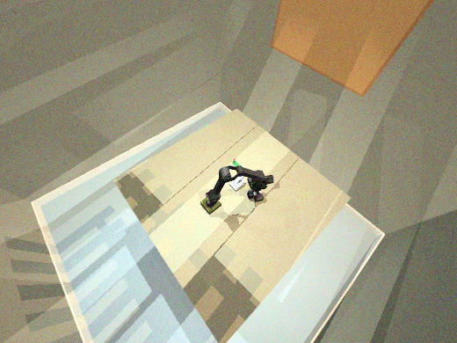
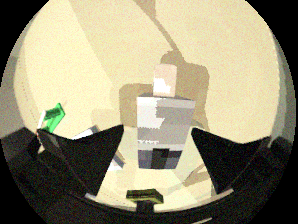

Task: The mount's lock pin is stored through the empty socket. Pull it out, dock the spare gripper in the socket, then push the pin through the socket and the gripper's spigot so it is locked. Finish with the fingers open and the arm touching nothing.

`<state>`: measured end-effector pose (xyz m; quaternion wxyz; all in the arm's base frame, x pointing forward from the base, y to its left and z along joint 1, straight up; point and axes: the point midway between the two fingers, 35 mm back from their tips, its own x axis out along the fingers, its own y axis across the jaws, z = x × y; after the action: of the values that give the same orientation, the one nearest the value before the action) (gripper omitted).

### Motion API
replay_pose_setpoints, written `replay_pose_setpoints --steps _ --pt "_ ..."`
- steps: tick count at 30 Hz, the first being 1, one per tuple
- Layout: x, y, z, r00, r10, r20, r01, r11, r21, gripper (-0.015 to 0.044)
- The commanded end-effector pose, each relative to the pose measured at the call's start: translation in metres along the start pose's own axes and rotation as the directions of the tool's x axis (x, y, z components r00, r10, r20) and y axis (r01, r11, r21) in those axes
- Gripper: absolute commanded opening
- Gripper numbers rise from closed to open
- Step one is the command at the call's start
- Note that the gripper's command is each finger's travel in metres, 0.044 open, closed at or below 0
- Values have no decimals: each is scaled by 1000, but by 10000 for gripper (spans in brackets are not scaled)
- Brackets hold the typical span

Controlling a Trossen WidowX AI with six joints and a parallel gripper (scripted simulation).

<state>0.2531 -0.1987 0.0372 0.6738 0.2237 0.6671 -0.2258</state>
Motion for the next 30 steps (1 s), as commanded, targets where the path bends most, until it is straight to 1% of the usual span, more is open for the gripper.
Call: replay_pose_setpoints --steps 1,15,16,30 --pt "-11 0 0 1000 0 1 0 1000 0 440" --pt "-39 0 -6 1000 0 -17 0 1000 0 440" --pt "-30 0 -6 1000 0 -19 0 1000 0 440" --pt "-30 0 -6 1000 0 -19 0 1000 0 440"
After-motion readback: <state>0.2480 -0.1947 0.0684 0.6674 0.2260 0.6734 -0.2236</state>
